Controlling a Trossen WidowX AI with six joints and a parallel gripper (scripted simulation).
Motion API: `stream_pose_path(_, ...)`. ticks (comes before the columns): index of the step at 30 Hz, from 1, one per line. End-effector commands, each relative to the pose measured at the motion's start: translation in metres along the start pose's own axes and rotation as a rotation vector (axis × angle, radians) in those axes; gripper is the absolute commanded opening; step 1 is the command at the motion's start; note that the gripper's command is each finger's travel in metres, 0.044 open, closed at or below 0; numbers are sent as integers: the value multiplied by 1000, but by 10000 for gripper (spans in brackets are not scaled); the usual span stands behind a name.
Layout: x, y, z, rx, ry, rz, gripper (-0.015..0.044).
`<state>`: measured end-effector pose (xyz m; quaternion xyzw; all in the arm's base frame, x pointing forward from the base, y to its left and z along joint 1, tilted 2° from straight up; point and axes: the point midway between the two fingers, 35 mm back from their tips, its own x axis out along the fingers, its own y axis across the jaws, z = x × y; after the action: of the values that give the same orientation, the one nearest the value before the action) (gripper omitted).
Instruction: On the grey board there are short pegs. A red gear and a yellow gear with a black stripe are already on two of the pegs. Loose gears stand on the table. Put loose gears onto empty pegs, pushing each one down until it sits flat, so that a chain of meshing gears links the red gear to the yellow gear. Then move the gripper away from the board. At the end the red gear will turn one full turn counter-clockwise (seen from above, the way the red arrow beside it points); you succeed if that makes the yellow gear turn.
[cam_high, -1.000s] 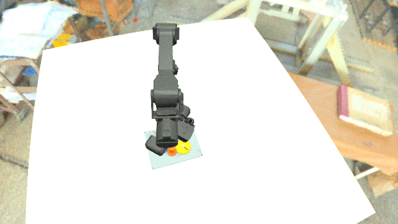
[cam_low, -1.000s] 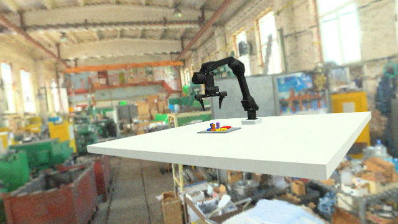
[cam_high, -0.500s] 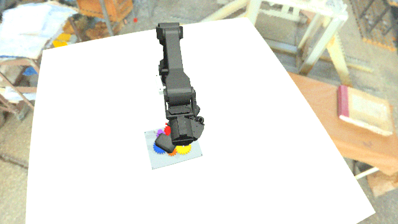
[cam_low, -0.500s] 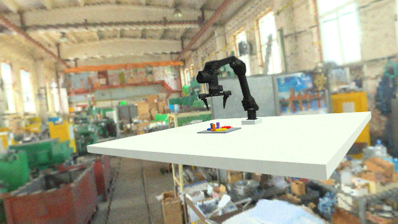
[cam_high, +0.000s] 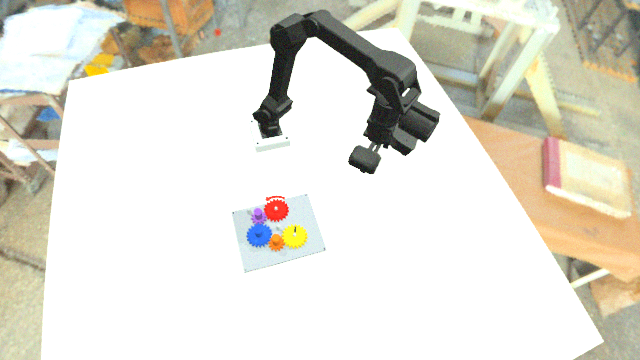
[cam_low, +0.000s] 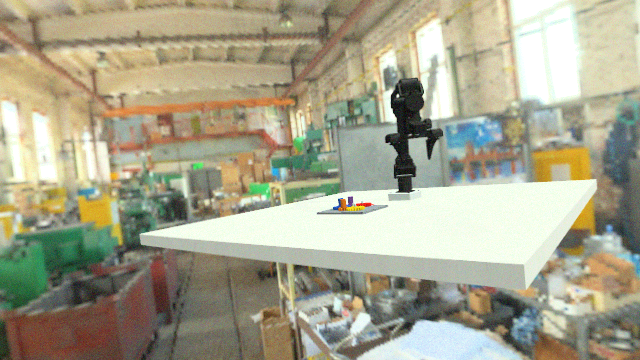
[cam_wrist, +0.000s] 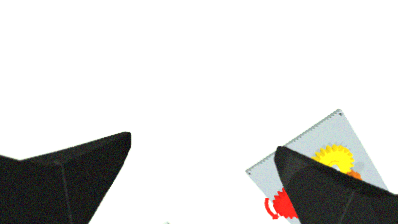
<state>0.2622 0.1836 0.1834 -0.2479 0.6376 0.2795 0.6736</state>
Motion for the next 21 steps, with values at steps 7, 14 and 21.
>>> stream_pose_path(7, -11, 74, -11, 3, -2, 6, 440)
stream_pose_path(14, -11, 74, -11, 3, -2, 6, 440)
stream_pose_path(21, -11, 74, -11, 3, -2, 6, 440)
